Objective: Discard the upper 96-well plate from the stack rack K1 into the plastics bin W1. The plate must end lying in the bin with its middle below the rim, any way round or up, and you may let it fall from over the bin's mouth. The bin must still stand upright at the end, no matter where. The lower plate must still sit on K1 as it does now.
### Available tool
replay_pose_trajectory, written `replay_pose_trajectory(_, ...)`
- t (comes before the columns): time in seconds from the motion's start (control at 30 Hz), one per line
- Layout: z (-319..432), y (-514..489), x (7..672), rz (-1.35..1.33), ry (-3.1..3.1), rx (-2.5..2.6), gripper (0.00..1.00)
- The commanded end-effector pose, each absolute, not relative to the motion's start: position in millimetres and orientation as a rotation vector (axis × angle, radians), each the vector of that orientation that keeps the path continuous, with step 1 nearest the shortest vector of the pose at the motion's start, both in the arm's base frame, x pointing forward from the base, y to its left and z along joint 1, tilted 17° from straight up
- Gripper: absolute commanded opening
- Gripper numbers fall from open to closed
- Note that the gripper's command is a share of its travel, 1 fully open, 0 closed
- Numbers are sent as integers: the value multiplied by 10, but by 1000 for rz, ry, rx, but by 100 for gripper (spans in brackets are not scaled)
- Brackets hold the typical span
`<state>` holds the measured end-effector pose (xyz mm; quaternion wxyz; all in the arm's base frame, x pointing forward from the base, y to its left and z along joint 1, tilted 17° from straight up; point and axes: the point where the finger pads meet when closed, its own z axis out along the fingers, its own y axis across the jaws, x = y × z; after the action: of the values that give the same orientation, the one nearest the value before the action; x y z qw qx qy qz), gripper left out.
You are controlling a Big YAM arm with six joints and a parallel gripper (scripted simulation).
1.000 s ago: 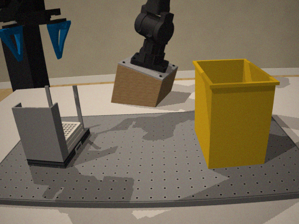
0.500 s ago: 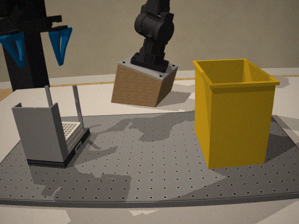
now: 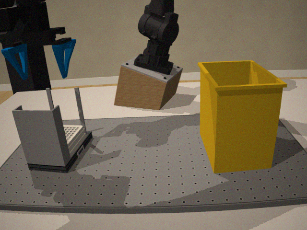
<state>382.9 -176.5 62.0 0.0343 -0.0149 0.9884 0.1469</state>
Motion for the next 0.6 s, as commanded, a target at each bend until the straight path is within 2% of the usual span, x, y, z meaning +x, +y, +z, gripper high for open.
replay_pose_trajectory(0.0,609,-1811,3930,436,3021,-38,100)
replay_pose_trajectory(0.57,331,-1725,3889,448,3030,-29,100)
